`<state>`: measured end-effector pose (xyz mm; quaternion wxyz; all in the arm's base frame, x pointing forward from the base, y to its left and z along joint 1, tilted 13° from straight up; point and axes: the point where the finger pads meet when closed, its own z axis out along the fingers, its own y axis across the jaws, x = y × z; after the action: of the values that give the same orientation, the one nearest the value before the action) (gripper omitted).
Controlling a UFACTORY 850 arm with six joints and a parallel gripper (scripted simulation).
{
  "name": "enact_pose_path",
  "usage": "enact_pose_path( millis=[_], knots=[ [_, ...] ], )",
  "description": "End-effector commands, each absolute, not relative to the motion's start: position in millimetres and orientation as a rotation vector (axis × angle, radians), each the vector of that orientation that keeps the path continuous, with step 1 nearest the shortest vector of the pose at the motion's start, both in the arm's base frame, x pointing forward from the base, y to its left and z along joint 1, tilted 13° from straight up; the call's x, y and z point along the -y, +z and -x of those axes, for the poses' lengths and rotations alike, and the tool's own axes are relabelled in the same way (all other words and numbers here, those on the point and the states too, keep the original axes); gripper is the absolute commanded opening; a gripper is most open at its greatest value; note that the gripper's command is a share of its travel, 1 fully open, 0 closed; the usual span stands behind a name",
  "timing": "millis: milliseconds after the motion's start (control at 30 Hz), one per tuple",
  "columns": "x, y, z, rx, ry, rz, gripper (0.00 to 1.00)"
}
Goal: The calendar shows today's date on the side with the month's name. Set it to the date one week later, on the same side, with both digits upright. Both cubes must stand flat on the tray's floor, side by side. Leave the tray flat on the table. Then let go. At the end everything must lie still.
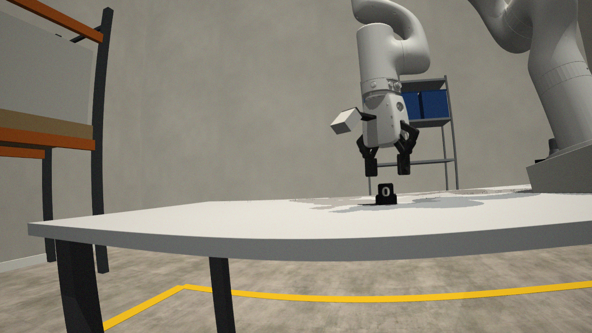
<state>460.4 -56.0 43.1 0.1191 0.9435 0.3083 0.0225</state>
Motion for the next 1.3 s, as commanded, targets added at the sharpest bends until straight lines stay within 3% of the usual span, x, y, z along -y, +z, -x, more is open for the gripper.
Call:
enact_pose_path(
  millis=[0, 1267],
  knots=[
    [69.1, 47.4, -470.6, -0.922, 0.034, -2.761, 1.00],
    [138.0, 66.9, -519.1, -1.189, 0.001, -2.656, 1.00]
  ],
)
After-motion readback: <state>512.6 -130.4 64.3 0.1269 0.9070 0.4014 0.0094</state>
